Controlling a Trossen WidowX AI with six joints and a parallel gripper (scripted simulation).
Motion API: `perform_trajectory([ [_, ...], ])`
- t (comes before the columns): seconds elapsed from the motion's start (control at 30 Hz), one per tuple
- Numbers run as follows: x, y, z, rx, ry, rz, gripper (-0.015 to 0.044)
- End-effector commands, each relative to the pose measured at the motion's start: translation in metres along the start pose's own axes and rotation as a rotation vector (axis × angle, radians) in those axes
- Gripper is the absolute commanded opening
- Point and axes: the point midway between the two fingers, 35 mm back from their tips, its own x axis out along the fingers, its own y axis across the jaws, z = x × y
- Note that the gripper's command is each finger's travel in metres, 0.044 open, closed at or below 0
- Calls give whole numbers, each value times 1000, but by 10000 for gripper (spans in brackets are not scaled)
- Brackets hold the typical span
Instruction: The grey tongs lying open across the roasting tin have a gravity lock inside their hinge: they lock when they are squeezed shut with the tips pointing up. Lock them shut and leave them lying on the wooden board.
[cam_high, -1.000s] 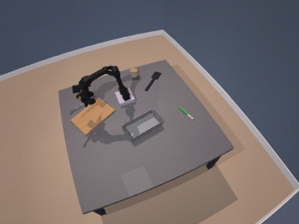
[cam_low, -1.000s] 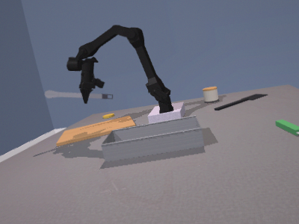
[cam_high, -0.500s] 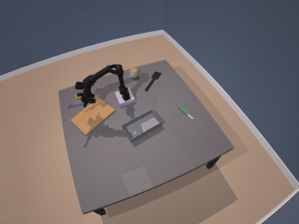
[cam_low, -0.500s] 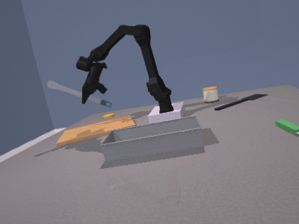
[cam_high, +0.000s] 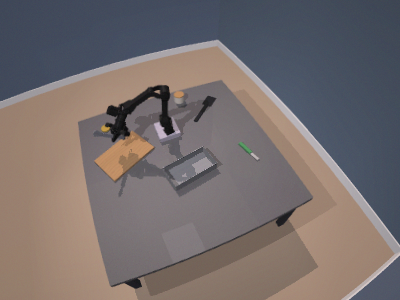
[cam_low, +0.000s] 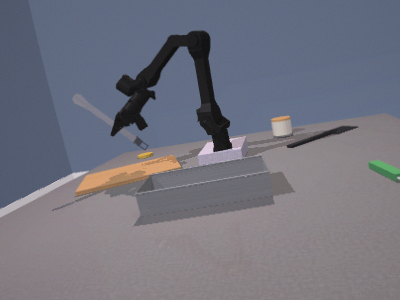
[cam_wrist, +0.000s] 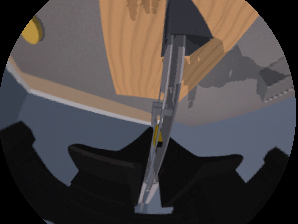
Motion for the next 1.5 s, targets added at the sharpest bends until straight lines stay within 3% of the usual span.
perform_trajectory([
  [0.0,-5,-3,1,-8,65,-9,-150],
  [0.6,-33,-23,16,-101,326,-48,-150],
  [1.47,-34,-24,17,-105,333,-50,-150],
])
